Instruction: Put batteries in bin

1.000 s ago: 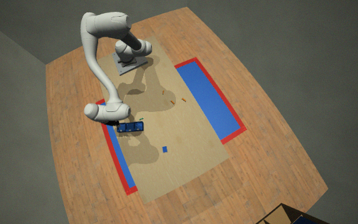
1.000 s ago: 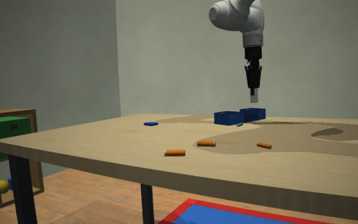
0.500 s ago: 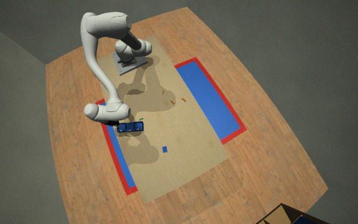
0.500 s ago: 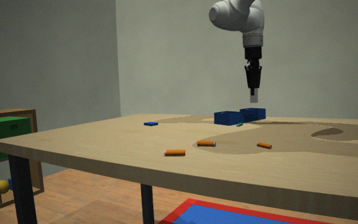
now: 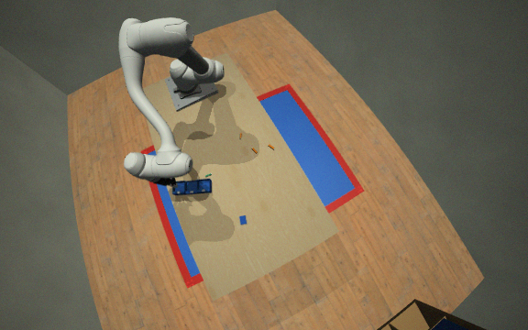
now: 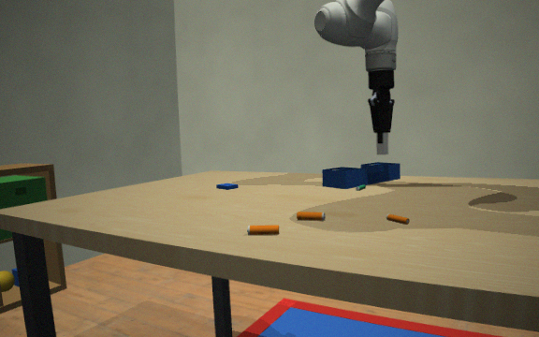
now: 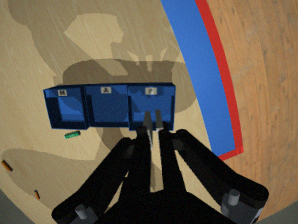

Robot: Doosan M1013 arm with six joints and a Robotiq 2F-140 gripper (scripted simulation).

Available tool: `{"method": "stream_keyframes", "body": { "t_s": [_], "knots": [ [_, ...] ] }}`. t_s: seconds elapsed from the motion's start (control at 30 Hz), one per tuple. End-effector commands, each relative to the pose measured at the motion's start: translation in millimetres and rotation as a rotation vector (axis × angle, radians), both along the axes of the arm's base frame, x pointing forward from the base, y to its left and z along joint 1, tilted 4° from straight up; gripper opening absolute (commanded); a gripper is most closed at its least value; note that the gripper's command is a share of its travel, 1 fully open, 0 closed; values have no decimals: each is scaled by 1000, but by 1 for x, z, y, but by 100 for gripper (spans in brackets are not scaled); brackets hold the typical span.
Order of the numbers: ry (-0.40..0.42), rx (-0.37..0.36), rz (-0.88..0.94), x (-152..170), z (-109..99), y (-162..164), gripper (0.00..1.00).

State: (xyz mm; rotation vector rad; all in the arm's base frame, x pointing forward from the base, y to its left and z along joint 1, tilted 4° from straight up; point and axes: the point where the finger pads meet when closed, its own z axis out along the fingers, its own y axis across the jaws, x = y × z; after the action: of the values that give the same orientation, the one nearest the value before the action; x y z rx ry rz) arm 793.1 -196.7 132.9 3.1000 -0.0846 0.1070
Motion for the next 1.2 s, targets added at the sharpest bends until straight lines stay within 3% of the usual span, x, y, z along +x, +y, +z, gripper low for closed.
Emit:
{"method": "stream_keyframes", "body": {
  "t_s": [0.0, 0.63, 1.17],
  "knots": [
    [0, 3, 1, 1, 2, -3, 15],
    [0, 3, 1, 1, 2, -3, 15],
    [0, 3, 1, 3, -36, -3, 15]
  ]
}}
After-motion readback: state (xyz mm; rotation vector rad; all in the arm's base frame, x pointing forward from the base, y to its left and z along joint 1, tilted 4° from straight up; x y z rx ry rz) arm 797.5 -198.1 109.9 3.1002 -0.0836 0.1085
